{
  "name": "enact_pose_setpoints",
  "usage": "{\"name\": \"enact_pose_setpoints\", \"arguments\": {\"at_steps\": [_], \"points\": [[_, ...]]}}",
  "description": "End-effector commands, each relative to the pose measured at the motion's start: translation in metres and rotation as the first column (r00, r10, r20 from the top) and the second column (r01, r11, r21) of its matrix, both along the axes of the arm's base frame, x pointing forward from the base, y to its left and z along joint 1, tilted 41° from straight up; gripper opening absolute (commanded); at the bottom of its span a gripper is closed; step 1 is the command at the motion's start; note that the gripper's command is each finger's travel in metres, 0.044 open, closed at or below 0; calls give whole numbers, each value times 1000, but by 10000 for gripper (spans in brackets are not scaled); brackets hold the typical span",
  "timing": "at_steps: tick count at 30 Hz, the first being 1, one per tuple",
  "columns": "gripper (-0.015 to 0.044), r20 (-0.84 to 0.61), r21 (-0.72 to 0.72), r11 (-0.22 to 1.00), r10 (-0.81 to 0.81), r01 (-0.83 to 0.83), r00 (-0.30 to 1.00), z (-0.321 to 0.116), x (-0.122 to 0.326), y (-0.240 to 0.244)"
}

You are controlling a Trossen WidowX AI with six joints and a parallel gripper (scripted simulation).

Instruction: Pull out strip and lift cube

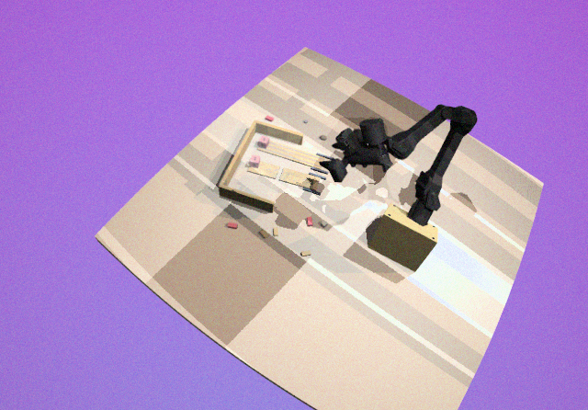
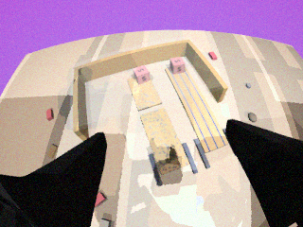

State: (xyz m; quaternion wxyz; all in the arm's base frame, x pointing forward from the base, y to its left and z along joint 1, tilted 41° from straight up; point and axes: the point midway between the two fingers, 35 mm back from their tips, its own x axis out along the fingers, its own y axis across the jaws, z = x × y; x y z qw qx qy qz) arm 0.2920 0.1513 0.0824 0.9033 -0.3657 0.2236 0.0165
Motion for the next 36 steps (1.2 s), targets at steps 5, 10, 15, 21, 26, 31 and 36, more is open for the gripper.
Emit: {"name": "enact_pose_setpoints", "arguments": {"at_steps": [5, 10, 15, 21, 26, 31, 36], "points": [[321, -36, -31, 999, -31, 30, 999, -2, 11, -1], [190, -165, -130, 985, -134, 113, 977, -5, 49, -9], [59, -292, -224, 957, -246, 184, 924, -8, 83, -28], [0, -435, -328, 911, -382, 251, 815, -10, 114, -63], [0, -540, -407, 865, -486, 292, 687, -10, 131, -98], [0, -586, -443, 842, -531, 307, 612, -9, 136, -118], [0, -586, -443, 842, -531, 307, 612, -8, 136, -119]]}}
